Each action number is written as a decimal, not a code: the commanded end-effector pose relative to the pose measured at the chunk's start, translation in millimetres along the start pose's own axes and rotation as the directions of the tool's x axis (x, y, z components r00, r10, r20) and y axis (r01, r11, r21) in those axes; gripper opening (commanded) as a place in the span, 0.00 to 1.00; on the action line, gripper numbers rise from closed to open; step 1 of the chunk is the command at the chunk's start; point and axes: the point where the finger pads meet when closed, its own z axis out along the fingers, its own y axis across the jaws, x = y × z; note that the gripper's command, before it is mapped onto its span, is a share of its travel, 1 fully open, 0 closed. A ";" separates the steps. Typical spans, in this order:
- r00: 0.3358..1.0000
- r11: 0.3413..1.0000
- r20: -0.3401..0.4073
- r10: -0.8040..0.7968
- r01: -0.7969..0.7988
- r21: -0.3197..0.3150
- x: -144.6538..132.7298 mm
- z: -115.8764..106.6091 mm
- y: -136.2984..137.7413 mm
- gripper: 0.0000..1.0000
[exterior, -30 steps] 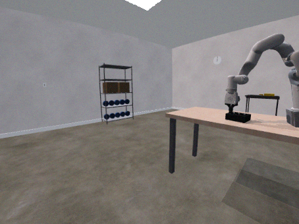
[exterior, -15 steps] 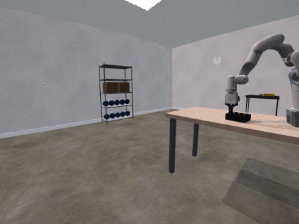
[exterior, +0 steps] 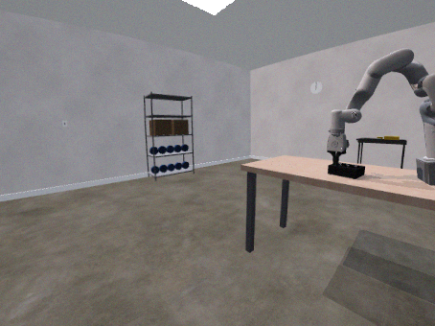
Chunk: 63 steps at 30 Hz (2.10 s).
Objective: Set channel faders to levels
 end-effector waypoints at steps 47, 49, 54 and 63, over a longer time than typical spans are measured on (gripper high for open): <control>1.000 1.000 0.002 0.000 0.000 0.004 -0.9 10.6 -1.4 0.00; 1.000 1.000 0.002 0.000 0.000 0.004 -0.9 10.6 -1.4 0.00; 1.000 1.000 0.002 0.000 0.000 0.004 -0.7 10.6 -1.4 0.00; 1.000 1.000 0.002 0.000 0.000 0.004 -0.2 10.6 -1.4 0.00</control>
